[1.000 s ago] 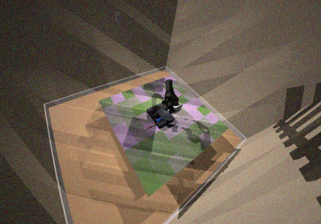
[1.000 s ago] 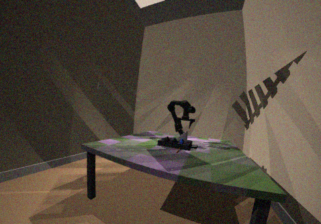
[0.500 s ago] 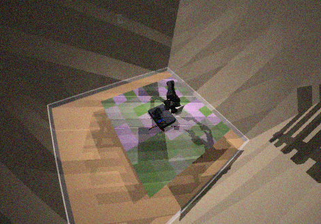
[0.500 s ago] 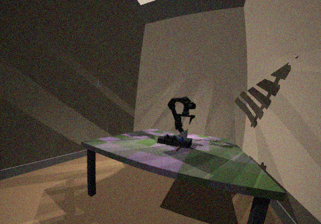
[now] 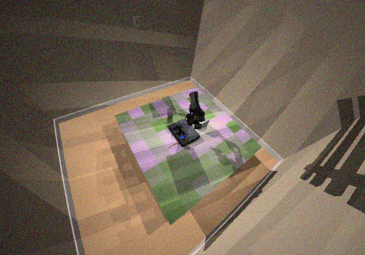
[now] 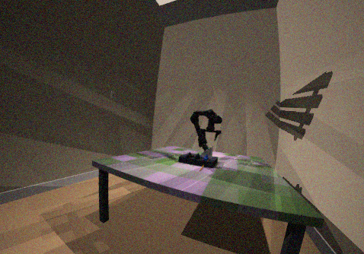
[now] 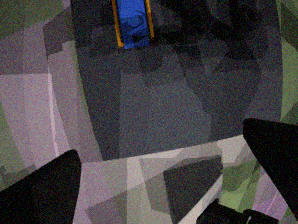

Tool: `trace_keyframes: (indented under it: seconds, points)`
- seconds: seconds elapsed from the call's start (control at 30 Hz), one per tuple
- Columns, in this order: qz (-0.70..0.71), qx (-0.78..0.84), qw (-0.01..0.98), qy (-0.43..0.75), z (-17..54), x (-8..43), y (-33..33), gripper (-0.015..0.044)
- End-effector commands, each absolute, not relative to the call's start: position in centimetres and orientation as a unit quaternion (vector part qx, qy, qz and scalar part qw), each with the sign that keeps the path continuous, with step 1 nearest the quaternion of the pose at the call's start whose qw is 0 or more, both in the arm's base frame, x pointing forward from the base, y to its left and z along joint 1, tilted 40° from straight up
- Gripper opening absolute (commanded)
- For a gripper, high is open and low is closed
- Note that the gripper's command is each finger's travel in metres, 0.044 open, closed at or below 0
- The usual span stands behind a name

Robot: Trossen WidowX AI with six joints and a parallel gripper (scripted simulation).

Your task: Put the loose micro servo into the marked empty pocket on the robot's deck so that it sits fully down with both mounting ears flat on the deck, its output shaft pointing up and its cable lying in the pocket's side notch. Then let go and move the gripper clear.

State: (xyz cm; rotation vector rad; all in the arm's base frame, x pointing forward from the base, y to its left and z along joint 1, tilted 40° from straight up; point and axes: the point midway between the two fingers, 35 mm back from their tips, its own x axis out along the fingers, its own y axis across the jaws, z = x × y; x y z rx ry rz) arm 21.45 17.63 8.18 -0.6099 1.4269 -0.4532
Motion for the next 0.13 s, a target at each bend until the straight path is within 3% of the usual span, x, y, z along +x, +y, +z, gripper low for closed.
trace_keyframes:
  seconds: [0.0,0.1]
  points:
    - [-0.203,-0.271,0.69,0.64,8.16,21.37,17.68,0.044]
    - [-0.203,-0.271,0.69,0.64,8.16,21.37,17.68,0.044]
